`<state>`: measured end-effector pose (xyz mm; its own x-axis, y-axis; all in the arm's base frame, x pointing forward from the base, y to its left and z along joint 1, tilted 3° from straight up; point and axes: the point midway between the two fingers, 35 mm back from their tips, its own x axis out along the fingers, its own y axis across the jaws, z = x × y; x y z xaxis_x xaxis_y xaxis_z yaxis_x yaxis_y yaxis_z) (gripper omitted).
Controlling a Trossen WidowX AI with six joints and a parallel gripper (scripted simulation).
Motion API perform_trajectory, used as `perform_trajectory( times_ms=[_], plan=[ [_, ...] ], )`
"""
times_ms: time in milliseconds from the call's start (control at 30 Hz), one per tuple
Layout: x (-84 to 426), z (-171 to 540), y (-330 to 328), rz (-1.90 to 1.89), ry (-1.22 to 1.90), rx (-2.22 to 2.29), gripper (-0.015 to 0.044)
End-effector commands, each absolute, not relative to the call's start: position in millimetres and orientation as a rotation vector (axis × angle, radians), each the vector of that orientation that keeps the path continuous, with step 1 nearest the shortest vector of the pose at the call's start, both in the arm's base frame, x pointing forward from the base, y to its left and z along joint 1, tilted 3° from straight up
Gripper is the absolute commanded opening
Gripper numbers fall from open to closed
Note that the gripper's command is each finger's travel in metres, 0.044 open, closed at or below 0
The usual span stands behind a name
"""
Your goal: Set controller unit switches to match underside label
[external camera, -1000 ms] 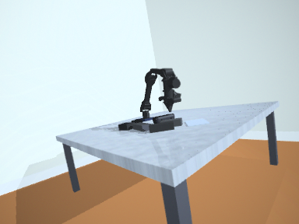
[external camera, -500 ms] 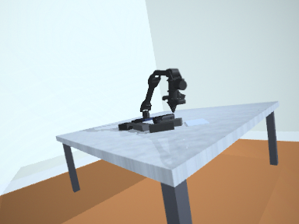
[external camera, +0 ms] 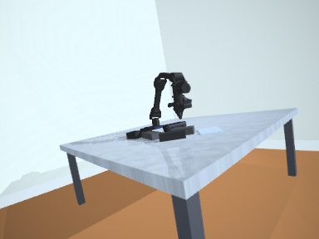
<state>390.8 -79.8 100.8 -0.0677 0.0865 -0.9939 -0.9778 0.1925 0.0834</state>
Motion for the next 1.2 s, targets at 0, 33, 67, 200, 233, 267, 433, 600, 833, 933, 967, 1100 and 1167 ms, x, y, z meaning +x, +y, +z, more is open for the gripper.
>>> perform_trajectory(
  times_ms=[0, 33, 67, 200, 233, 267, 433, 600, 833, 933, 967, 1100, 1167],
  plan=[
    [378.3, 100.6, -90.2, 1.122, 1.252, -0.988, 0.0000],
    [375.4, 100.8, -92.7, 1.113, 1.243, -0.994, 0.0000],
    [372.3, 101.0, -95.0, 1.103, 1.234, -1.000, 0.0000],
    [359.4, 101.0, -103.8, 1.065, 1.200, -1.025, 0.0000],
    [356.0, 100.5, -105.7, 1.060, 1.192, -1.037, 0.0000],
    [352.4, 100.0, -107.5, 1.055, 1.185, -1.049, 0.0000],
    [334.4, 97.0, -115.7, 1.019, 1.149, -1.096, 0.0000],
    [315.7, 93.3, -122.5, 0.964, 1.116, -1.128, 0.0000],
    [289.1, 85.8, -128.9, 0.882, 1.073, -1.169, 0.0000],
    [277.6, 81.6, -130.6, 0.846, 1.057, -1.188, 0.0000],
    [274.5, 80.4, -130.9, 0.836, 1.053, -1.193, 0.0000],
    [272.1, 79.4, -131.2, 0.829, 1.050, -1.197, 0.0000],
    [272.1, 79.4, -131.2, 0.829, 1.050, -1.197, 0.0000]
  ],
)
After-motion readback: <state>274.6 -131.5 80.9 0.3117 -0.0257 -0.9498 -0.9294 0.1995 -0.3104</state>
